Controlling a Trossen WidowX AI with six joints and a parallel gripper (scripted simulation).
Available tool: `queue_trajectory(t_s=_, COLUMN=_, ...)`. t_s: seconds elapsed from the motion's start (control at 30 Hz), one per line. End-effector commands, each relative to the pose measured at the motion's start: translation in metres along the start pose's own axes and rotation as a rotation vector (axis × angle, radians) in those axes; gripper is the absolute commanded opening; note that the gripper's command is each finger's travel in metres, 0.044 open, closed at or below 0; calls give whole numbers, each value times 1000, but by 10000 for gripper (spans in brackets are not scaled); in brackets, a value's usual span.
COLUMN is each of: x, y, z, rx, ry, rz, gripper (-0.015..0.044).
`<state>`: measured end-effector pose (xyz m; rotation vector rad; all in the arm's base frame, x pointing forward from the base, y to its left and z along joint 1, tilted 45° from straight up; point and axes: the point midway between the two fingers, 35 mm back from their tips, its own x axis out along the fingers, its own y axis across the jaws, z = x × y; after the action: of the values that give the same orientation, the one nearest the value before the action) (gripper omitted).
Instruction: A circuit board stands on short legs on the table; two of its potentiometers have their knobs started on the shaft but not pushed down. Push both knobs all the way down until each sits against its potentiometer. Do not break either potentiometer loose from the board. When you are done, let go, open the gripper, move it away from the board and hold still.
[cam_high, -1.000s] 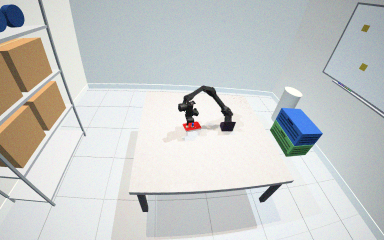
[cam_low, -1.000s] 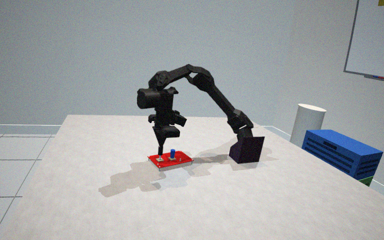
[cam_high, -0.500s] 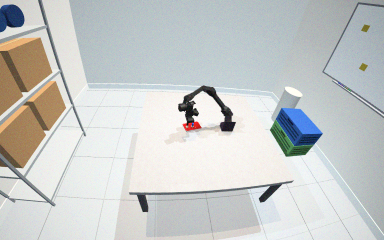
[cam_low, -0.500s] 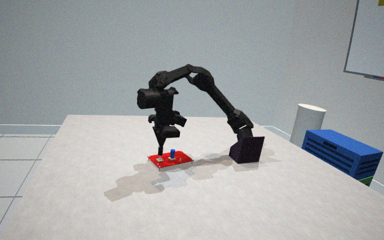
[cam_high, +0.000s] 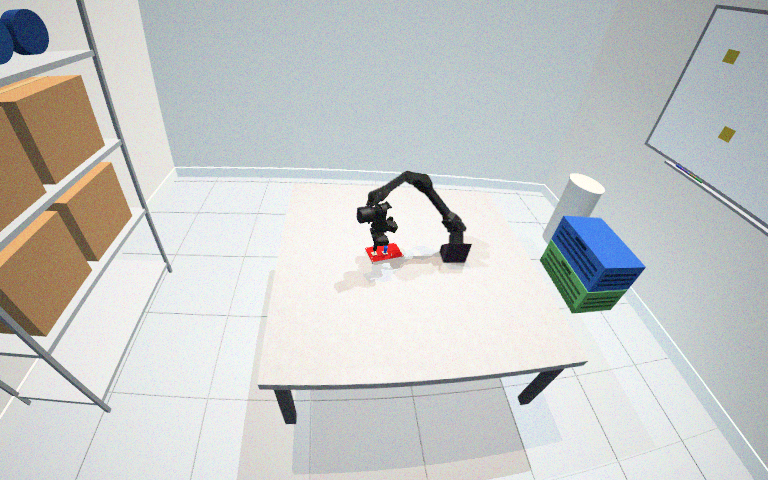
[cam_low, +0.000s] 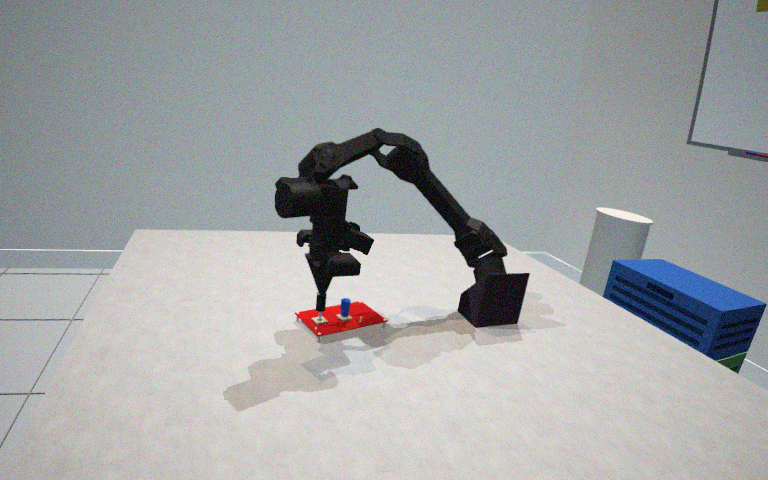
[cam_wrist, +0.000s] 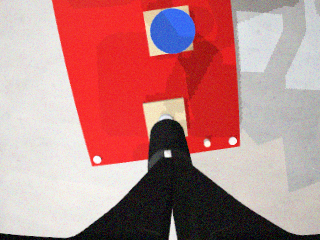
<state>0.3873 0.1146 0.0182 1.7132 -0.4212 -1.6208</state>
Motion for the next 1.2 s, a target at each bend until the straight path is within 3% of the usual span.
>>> queue_trajectory(t_s=0.0, x=8, y=2, z=-1, rx=8, ry=-4, rz=3, gripper=0)
queue_trajectory(t_s=1.17, x=20, y=2, z=-1, rx=8, ry=-4, rz=3, gripper=0)
